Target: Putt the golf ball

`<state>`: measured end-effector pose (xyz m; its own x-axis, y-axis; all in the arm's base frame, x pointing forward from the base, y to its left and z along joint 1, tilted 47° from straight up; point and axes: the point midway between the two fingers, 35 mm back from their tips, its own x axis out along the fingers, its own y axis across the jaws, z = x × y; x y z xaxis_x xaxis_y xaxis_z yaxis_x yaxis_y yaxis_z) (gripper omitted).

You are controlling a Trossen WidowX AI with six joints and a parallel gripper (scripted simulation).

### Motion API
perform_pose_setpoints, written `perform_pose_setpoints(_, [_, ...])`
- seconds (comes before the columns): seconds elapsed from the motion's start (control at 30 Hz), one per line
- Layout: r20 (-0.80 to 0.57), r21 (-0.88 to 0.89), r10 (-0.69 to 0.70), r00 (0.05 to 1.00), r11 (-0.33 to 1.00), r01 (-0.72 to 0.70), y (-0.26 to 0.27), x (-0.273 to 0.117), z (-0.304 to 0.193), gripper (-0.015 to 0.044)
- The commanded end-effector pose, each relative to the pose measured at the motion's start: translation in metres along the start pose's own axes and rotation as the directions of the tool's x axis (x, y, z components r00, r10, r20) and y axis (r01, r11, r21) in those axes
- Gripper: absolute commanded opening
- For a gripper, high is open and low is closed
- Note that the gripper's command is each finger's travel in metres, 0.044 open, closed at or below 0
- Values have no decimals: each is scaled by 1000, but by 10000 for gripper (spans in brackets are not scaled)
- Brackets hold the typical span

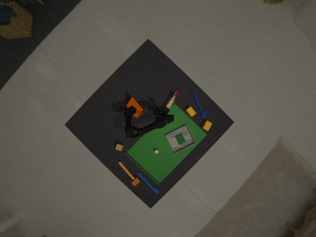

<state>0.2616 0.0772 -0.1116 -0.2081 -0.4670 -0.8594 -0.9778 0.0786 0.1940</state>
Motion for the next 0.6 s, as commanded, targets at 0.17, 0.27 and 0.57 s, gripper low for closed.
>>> perform_pose_setpoints(0.17, [-20, 19, -6, 1000, 1000, 7, 3, 21, -6, 440])
perform_pose_setpoints(0.27, [-21, 19, -6, 1000, 1000, 7, 4, 28, -8, 440])
perform_pose_setpoints(0.57, [-22, 19, -6, 1000, 1000, 7, 5, 50, -15, 440])
